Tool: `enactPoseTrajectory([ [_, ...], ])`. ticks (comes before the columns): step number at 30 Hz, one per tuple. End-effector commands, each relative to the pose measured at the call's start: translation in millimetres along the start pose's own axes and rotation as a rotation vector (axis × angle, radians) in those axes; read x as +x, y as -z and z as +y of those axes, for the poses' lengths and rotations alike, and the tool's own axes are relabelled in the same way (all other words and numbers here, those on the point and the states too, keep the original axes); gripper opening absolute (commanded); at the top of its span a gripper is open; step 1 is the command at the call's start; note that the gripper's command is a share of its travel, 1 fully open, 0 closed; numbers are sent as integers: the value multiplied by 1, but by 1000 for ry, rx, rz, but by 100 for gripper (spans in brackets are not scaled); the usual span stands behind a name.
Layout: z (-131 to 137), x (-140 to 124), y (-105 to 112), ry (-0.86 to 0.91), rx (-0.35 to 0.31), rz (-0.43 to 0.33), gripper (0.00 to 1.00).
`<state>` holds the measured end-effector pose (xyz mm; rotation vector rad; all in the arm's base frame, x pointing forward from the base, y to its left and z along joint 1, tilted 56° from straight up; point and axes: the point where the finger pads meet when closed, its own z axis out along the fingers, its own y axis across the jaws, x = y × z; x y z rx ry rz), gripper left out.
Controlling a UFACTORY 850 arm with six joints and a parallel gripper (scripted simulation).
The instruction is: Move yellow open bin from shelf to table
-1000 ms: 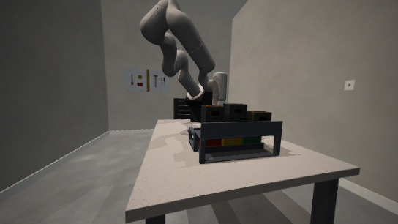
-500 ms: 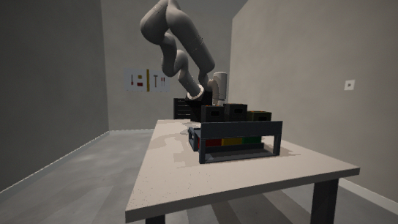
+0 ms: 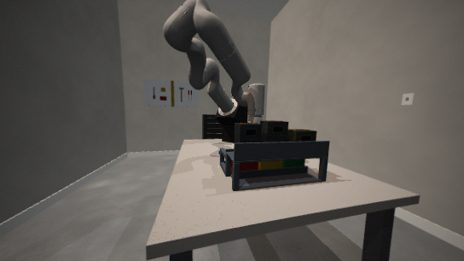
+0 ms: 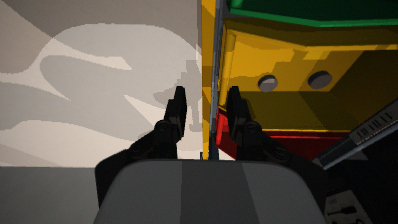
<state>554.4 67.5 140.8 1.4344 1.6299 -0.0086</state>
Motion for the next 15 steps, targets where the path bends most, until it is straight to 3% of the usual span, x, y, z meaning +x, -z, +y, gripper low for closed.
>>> enactPoseTrajectory([
  [1,0,0,1,0,-1,0,47],
  [15,0,0,-7,0,-1,0,47],
])
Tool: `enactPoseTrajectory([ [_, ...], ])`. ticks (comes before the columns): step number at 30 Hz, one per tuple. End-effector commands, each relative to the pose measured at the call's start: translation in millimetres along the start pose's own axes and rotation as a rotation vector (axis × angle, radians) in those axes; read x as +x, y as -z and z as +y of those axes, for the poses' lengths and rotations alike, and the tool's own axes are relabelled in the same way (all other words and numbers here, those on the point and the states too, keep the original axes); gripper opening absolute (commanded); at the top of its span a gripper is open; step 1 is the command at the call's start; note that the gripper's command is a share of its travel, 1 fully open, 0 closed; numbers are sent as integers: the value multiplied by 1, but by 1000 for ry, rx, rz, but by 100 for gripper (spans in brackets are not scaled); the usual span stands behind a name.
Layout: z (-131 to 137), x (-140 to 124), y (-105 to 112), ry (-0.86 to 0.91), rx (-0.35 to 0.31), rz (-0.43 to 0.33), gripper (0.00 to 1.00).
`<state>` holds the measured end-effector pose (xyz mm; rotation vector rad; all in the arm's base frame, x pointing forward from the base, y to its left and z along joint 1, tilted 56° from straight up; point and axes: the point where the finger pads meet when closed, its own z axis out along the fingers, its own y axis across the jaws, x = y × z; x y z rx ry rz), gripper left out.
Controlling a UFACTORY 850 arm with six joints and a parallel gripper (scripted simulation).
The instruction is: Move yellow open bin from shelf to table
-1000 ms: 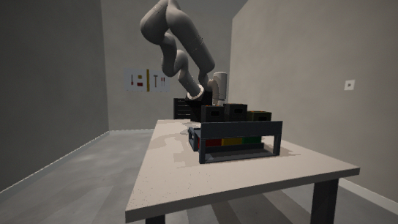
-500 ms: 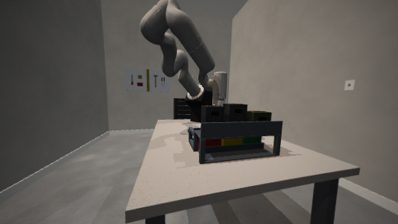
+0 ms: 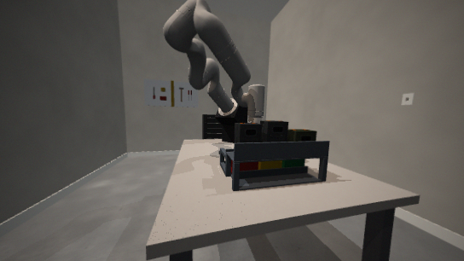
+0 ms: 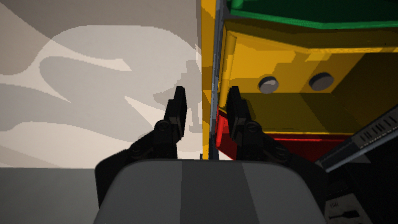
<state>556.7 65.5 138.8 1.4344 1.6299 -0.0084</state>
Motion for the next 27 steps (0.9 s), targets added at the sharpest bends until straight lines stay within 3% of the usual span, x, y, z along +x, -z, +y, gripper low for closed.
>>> enactPoseTrajectory([
  [1,0,0,-6,0,-1,0,47],
  [27,0,0,-16,0,-1,0,47],
])
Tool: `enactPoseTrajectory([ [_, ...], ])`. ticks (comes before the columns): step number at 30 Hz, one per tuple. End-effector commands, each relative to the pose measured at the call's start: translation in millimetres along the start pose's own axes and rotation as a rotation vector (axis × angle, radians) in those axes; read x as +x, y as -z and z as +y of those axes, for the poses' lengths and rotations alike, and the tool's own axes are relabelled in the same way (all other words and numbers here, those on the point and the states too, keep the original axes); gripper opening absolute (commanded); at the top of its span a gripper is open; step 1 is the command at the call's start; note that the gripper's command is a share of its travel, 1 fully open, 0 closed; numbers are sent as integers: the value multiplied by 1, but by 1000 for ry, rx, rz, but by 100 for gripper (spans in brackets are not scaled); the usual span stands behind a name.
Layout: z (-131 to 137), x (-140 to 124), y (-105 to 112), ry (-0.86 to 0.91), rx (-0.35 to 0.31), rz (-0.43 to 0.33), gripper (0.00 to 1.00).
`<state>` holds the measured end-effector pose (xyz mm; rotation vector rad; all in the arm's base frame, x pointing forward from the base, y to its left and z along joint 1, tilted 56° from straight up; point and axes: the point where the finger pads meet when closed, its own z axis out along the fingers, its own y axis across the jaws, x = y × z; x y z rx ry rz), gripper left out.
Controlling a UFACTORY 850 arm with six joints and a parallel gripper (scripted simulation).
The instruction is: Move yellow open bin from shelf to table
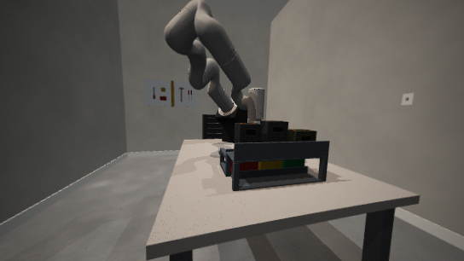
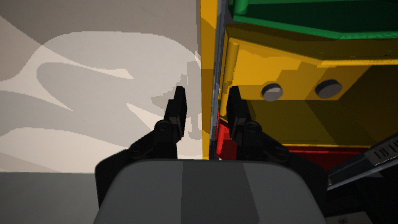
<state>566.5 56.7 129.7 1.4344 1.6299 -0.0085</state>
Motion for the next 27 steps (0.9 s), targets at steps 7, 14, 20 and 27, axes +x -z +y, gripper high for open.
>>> enactPoseTrajectory([
  [7,0,0,0,0,-1,0,0],
  [14,0,0,0,0,-1,0,0],
  [20,0,0,0,0,-1,0,0],
  [27,0,0,0,0,-1,0,0],
])
